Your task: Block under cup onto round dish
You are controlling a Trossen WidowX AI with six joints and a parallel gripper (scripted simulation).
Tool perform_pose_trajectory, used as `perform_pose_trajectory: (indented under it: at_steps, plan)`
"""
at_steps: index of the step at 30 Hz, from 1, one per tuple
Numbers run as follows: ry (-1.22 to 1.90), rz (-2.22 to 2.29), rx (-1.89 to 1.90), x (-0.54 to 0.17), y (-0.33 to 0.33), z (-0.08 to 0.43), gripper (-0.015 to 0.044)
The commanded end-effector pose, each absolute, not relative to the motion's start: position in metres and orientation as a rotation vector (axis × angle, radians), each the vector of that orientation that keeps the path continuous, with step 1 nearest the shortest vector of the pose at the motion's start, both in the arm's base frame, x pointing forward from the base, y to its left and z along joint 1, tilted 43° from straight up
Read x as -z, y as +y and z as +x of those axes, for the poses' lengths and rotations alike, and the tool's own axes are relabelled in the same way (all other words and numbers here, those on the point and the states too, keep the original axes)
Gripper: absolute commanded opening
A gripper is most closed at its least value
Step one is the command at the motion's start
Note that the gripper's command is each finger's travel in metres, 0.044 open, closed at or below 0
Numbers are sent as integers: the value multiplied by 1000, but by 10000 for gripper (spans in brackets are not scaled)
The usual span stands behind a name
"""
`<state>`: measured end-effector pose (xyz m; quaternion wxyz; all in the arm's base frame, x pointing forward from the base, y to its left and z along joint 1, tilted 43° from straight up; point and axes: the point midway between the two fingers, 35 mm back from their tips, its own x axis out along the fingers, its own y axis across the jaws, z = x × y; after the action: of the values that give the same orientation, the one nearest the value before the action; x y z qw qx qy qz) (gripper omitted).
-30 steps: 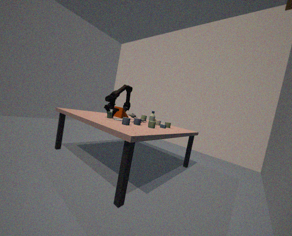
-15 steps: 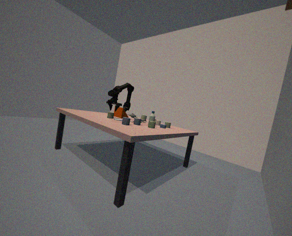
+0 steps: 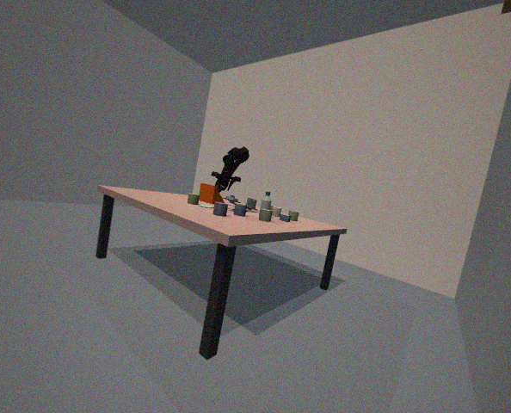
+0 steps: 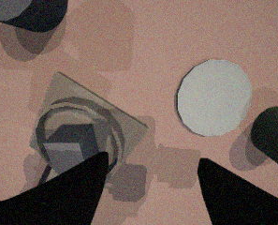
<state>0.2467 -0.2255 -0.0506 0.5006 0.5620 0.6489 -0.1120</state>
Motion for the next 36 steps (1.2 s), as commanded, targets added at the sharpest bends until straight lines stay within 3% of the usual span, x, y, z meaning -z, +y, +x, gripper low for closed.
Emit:
perform_pose_trajectory:
  at_steps: [1,36]
  plan:
    - [1553,1303,167,25,-207,276,260]
    - [1546,1280,116,49,-165,297,260]
